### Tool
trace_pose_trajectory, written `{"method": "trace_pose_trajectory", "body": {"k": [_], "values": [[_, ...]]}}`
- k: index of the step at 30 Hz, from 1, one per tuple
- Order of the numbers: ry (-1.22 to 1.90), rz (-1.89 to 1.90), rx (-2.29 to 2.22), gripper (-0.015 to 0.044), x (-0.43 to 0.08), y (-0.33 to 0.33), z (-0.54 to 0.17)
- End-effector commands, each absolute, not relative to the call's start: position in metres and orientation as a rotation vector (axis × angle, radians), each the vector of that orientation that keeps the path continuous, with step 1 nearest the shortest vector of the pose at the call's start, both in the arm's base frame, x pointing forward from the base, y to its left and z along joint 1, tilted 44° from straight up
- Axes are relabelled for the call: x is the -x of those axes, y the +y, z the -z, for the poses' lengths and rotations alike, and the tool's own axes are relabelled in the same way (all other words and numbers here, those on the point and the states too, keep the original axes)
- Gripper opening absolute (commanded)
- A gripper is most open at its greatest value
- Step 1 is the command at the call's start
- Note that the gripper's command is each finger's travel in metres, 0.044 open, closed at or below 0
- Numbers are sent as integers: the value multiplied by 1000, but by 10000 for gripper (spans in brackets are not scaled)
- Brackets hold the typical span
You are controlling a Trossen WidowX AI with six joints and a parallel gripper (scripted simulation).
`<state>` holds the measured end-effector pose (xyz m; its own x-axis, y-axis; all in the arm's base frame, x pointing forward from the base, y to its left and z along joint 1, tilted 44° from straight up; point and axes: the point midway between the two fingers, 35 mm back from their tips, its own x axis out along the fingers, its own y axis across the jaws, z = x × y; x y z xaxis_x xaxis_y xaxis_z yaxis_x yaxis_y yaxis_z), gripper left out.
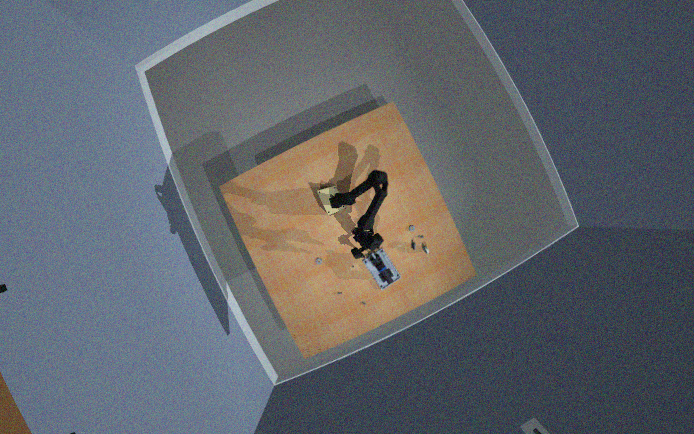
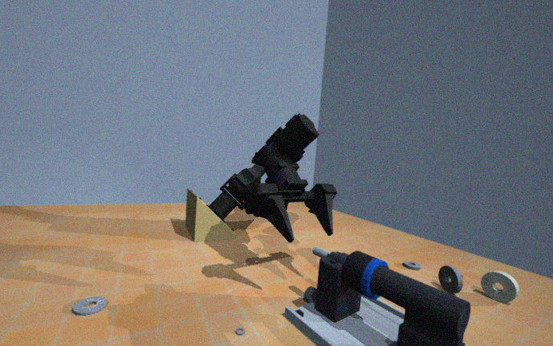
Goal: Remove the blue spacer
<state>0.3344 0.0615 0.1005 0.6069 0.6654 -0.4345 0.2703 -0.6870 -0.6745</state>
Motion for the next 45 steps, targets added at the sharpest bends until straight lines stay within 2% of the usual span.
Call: {"method": "trace_pose_trajectory", "body": {"k": [1,10,17,20,33,45], "values": [[-690,-968,2199,440,-338,62,-100],[69,-1248,1214,440,-375,60,-98],[695,-1211,479,440,-387,60,-103],[868,-1179,299,440,-388,61,-107],[1446,-841,-335,440,-384,64,-121],[1458,-830,-349,440,-384,64,-121]]}}
